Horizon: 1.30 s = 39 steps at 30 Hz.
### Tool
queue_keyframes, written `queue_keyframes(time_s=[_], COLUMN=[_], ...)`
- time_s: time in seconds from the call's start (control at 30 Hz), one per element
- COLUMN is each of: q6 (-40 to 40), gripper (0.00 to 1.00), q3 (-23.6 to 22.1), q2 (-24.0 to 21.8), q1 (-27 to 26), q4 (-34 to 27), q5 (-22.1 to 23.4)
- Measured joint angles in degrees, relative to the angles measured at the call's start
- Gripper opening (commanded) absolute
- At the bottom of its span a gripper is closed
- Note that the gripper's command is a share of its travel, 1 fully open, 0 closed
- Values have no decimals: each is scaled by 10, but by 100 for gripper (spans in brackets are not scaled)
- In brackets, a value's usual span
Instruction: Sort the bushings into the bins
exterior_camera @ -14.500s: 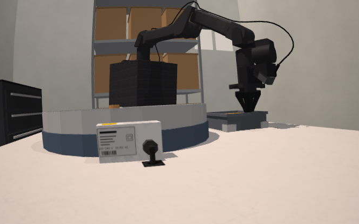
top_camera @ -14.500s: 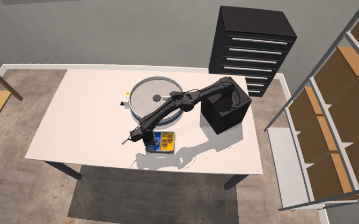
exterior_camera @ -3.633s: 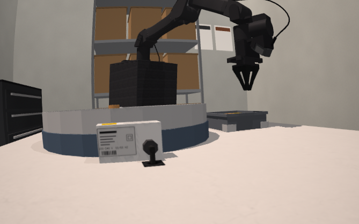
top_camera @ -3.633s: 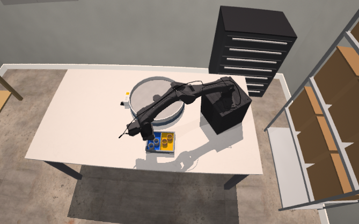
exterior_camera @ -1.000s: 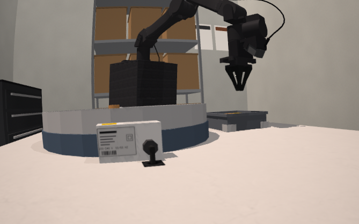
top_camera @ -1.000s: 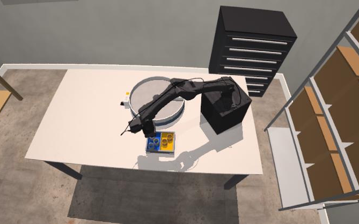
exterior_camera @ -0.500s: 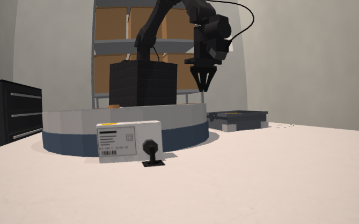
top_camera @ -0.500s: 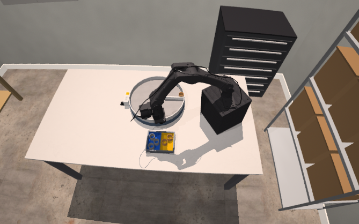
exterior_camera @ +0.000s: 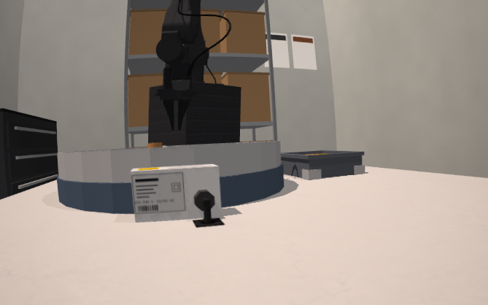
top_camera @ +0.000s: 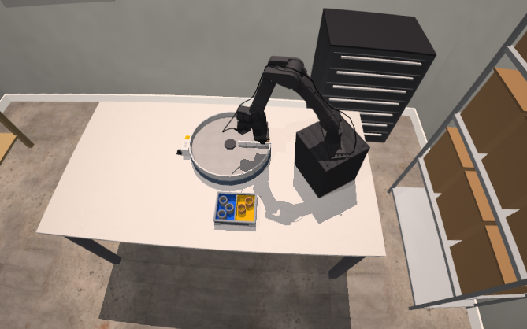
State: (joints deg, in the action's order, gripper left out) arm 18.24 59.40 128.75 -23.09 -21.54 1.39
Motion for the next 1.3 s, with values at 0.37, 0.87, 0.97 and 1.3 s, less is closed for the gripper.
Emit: queue_keyframes(time_s=[0.37, 0.87, 0.97, 1.3], q6=[170, 213, 213, 213], gripper=[14, 14, 14, 14], q3=[-15, -15, -15, -15], q2=[3, 4, 4, 4], q1=[-130, -136, -136, -136], q4=[55, 55, 55, 55], q5=[22, 33, 33, 33])
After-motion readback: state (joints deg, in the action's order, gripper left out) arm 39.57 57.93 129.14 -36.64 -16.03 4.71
